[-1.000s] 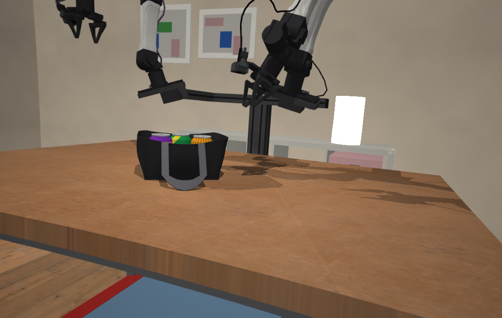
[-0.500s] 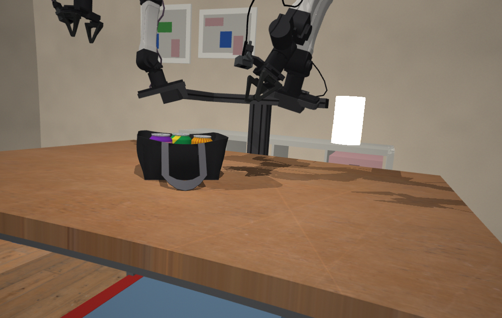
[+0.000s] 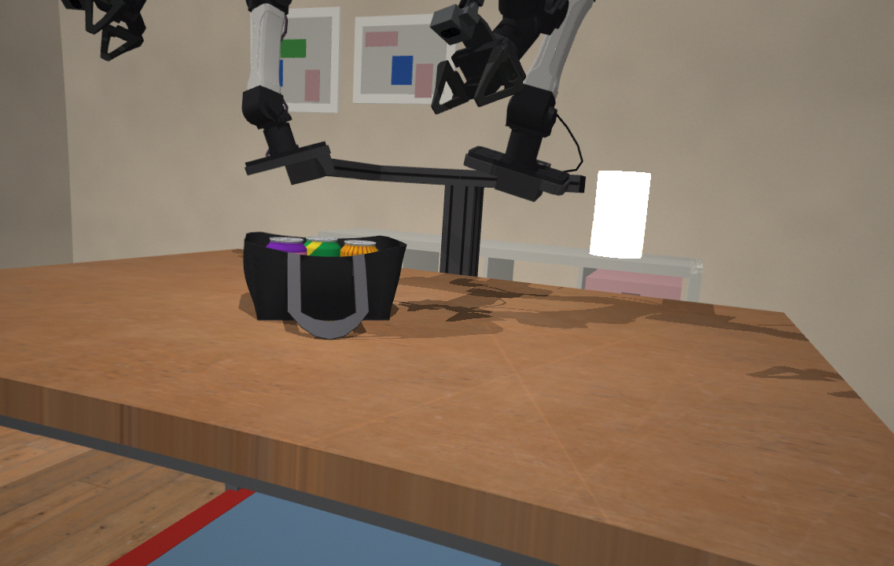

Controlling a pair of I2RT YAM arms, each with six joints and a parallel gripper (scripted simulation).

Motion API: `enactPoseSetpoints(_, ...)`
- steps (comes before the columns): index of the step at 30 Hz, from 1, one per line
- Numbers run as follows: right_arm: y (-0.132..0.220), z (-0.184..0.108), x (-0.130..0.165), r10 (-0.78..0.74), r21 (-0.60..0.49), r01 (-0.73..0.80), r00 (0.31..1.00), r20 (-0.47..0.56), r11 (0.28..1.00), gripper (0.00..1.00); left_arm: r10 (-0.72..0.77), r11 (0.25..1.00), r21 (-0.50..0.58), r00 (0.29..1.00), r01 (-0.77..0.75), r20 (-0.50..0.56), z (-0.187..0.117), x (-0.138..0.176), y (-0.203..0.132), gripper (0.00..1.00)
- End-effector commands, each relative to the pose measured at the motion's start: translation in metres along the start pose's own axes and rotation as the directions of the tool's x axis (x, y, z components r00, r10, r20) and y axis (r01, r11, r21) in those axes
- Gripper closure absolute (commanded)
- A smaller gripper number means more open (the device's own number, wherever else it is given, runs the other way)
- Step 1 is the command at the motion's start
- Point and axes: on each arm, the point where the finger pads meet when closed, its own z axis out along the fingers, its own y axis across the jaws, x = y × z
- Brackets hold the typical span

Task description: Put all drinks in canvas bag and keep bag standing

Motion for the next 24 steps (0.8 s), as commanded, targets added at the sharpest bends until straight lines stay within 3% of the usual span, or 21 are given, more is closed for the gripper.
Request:
enactPoseSetpoints(1, 0.034, -0.001, -0.027, -0.108, -0.165, 0.132, 0.983, 0.147, 0.977, 0.14, -0.092, 0.990, -0.099, 0.991, 0.102, 0.096, -0.007, -0.035, 0.030, 0.14)
enactPoseSetpoints(7, 0.081, -0.012, -0.043, -0.259, -0.269, 0.356, 0.905, 0.337, 0.895, 0.14, -0.212, 0.951, -0.163, 0.937, 0.263, 0.277, -0.041, -0.093, 0.071, 0.14)
enactPoseSetpoints(8, 0.087, -0.002, -0.040, -0.290, -0.272, 0.389, 0.894, 0.341, 0.880, 0.14, -0.230, 0.944, -0.162, 0.926, 0.287, 0.298, -0.043, -0.101, 0.075, 0.14)
enactPoseSetpoints(11, 0.106, -0.022, -0.048, -0.321, -0.296, 0.480, 0.831, 0.454, 0.826, 0.14, -0.283, 0.919, -0.169, 0.894, 0.356, 0.347, -0.053, -0.116, 0.090, 0.14)
enactPoseSetpoints(14, 0.129, -0.018, -0.045, -0.373, -0.302, 0.577, 0.765, 0.525, 0.759, 0.14, -0.308, 0.887, -0.165, 0.820, 0.431, 0.483, -0.094, -0.153, 0.110, 0.14)
enactPoseSetpoints(16, 0.141, -0.028, -0.049, -0.384, -0.290, 0.634, 0.706, 0.596, 0.717, 0.14, -0.346, 0.863, -0.157, 0.787, 0.481, 0.510, -0.100, -0.160, 0.120, 0.14)
enactPoseSetpoints(18, 0.141, -0.028, -0.049, -0.384, -0.290, 0.634, 0.706, 0.596, 0.717, 0.14, -0.346, 0.863, -0.157, 0.787, 0.481, 0.510, -0.100, -0.160, 0.120, 0.14)
enactPoseSetpoints(20, 0.152, -0.054, -0.053, -0.367, -0.276, 0.689, 0.631, 0.684, 0.670, 0.14, -0.375, 0.846, -0.128, 0.749, 0.518, 0.547, -0.108, -0.175, 0.124, 0.14)
enactPoseSetpoints(21, 0.159, -0.050, -0.052, -0.379, -0.266, 0.712, 0.607, 0.699, 0.650, 0.14, -0.387, 0.835, -0.118, 0.725, 0.538, 0.570, -0.116, -0.181, 0.129, 0.14)
enactPoseSetpoints(22, 0.164, -0.051, -0.051, -0.382, -0.255, 0.732, 0.580, 0.719, 0.632, 0.14, -0.376, 0.817, -0.120, 0.680, 0.564, 0.629, -0.146, -0.190, 0.140, 0.14)
enactPoseSetpoints(24, 0.167, -0.049, -0.049, -0.392, -0.242, 0.749, 0.558, 0.731, 0.616, 0.14, -0.403, 0.811, -0.103, 0.678, 0.576, 0.616, -0.138, -0.192, 0.139, 0.14)
